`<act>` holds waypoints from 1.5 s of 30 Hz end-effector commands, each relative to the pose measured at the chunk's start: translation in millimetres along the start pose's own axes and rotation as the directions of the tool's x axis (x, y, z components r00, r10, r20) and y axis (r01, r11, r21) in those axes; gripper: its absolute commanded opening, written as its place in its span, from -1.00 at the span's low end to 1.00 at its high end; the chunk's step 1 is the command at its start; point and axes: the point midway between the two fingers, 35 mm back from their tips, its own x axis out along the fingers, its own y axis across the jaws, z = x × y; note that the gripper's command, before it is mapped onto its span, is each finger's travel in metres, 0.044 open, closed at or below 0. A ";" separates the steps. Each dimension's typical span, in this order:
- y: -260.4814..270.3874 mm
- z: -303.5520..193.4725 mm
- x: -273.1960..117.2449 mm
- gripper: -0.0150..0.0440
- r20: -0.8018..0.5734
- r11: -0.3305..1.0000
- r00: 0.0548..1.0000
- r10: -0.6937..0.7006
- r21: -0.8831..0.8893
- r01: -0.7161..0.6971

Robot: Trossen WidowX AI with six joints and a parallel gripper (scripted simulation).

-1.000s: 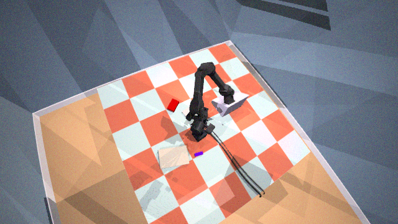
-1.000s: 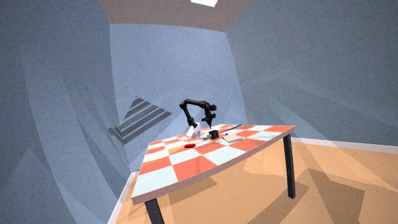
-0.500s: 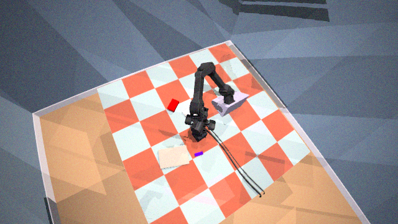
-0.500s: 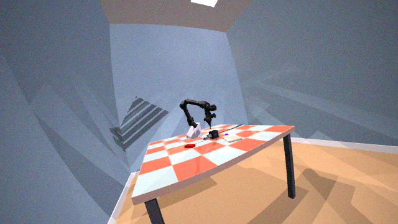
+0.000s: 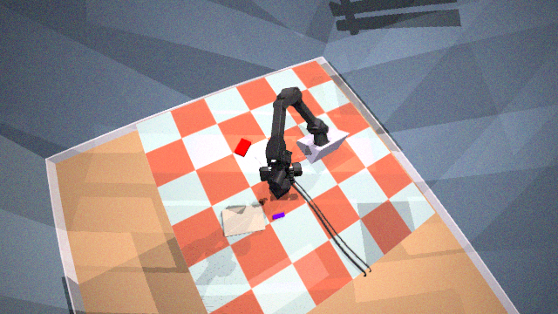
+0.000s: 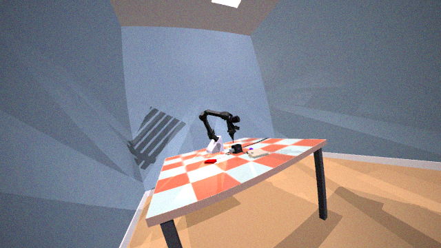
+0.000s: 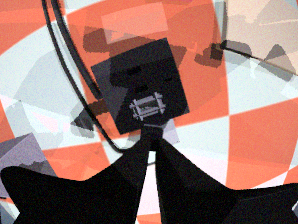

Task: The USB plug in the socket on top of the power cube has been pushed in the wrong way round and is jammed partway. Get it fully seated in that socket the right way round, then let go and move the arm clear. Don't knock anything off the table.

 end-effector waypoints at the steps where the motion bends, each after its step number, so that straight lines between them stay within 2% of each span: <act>1: 0.0 0.2 0.3 -0.49 0.001 0.993 1.000 0.000 -0.115 0.000; 14: 0.1 0.2 0.3 -0.49 0.001 0.905 1.000 0.000 -0.424 0.000; 45: 0.5 1.0 2.1 -0.49 0.011 0.905 1.000 0.004 -0.425 0.001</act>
